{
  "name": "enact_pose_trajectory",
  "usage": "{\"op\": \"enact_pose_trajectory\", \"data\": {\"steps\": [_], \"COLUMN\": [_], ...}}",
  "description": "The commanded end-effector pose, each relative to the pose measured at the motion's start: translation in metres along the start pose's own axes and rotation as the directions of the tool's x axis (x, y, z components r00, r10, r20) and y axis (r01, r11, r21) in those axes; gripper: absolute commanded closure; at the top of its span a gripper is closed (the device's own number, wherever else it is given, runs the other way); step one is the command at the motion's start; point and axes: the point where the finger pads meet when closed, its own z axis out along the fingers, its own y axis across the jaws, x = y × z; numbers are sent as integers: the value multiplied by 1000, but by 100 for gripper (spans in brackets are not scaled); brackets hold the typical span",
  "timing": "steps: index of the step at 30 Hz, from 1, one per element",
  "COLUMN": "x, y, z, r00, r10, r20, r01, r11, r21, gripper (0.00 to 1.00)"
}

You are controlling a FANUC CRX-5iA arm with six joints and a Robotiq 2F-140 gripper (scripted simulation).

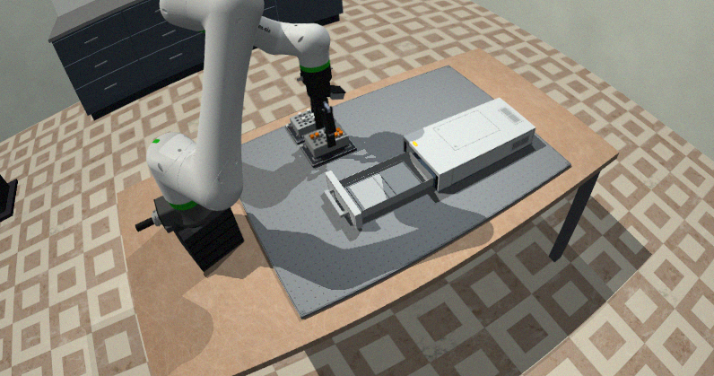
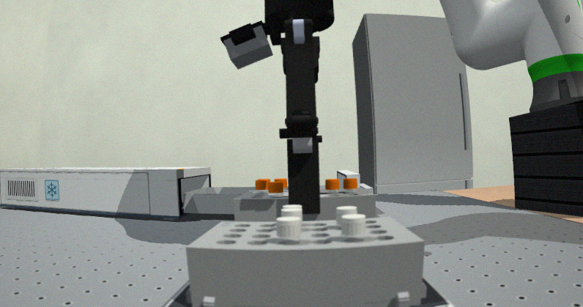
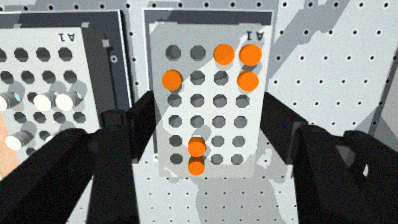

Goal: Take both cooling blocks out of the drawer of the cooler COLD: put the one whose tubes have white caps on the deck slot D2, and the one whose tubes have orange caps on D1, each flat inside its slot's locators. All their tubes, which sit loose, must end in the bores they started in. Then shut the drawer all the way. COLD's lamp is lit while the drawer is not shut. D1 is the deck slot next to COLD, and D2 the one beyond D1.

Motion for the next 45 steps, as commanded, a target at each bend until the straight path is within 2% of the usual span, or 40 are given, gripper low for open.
{"op": "enact_pose_trajectory", "data": {"steps": [1,45], "x": [1,1], "y": [0,0], "z": [0,6], "r00": [1000,1000], "r10": [0,0], "r20": [-2,-2], "r01": [0,0], "r11": [1000,1000], "r21": [1,1], "gripper": [90,90]}}
